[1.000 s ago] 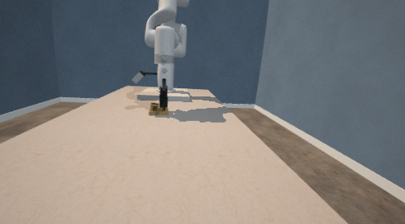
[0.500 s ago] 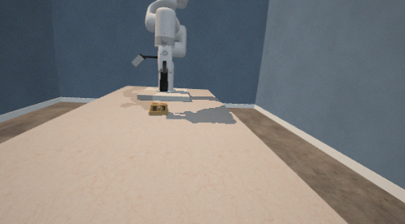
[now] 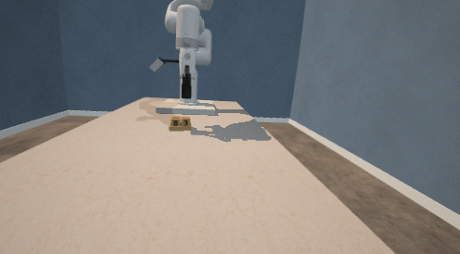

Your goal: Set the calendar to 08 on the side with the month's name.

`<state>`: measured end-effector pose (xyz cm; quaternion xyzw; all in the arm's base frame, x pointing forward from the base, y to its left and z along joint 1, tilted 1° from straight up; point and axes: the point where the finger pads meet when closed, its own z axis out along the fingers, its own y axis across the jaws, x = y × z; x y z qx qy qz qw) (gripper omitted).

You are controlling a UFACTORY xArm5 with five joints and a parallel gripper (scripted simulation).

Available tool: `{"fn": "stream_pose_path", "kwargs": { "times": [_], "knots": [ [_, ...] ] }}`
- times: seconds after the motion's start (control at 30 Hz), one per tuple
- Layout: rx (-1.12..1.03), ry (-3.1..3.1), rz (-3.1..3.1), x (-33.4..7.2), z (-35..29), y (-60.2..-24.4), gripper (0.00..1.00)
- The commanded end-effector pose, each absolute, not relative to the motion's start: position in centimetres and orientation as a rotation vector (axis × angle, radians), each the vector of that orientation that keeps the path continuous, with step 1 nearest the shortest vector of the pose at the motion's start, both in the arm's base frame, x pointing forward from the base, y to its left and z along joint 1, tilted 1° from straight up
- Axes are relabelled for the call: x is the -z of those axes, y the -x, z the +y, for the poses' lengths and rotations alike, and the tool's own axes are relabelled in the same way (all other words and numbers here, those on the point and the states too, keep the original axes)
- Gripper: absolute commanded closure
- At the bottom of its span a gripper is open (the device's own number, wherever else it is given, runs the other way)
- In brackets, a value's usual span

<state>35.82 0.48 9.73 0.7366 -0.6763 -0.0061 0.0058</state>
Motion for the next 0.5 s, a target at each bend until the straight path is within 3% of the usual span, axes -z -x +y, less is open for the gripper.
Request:
{"fn": "stream_pose_path", "kwargs": {
  "times": [0.0,0.47],
  "knots": [
    [0.015,-2.308,-2.119,-9.9,0.5,-36.0,0.00],
    [0.015,-2.309,-2.118,-9.5,-0.8,-36.0,0.00]
  ]
}}
